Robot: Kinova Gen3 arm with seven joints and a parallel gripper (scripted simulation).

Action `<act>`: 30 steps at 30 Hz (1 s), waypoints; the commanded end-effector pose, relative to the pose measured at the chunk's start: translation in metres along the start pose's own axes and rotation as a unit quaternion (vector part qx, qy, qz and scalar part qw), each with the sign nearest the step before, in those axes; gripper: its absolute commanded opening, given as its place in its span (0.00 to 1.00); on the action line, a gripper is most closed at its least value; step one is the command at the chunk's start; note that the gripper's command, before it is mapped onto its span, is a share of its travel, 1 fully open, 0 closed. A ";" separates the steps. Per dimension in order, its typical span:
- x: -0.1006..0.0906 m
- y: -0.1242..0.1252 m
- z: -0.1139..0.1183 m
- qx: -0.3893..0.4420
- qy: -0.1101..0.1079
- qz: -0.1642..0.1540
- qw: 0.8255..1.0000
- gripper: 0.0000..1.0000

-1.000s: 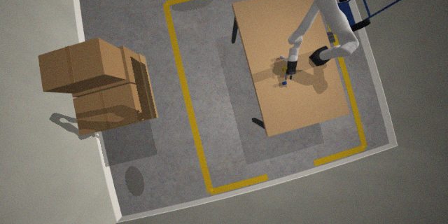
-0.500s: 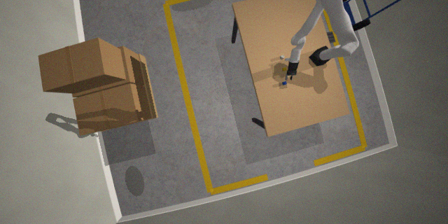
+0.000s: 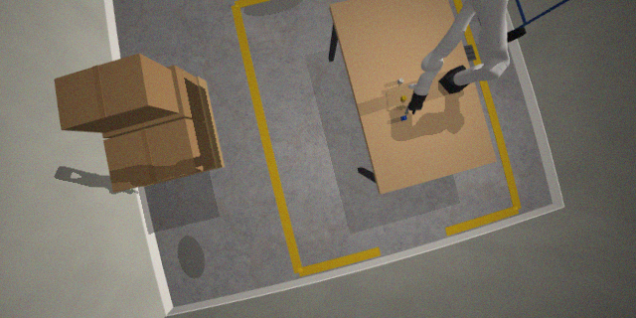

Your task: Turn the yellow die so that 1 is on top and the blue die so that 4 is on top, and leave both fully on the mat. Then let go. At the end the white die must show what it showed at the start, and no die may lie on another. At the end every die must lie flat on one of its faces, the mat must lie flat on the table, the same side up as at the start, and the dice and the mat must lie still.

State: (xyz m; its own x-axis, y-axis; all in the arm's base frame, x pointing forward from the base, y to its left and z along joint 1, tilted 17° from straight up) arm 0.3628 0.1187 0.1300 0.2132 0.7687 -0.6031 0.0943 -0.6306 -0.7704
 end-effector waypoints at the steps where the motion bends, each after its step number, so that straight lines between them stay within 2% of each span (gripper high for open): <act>1: -0.001 -0.008 -0.001 -0.019 -0.003 0.015 1.000 0.87; 8: 0.001 -0.026 0.000 -0.019 -0.001 0.098 0.995 0.87; 16: 0.009 -0.052 0.002 -0.019 0.002 0.229 0.973 0.87; 18: 0.009 -0.052 0.002 -0.019 0.002 0.229 0.973 0.87; 22: 0.013 -0.061 0.002 -0.019 0.002 0.277 0.961 0.87; 30: 0.014 -0.066 0.003 -0.019 0.003 0.304 0.953 0.87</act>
State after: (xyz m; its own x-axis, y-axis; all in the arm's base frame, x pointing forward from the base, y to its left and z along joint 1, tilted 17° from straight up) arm 0.3579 0.1430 0.1620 0.3604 0.3476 -0.8656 -0.0359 -0.9221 -0.3853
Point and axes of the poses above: the point where the finger pads meet when closed, its own x axis out along the fingers, its own z axis across the jaws, y = z × x, the point moved 5 cm from there along -x, back along the fingers
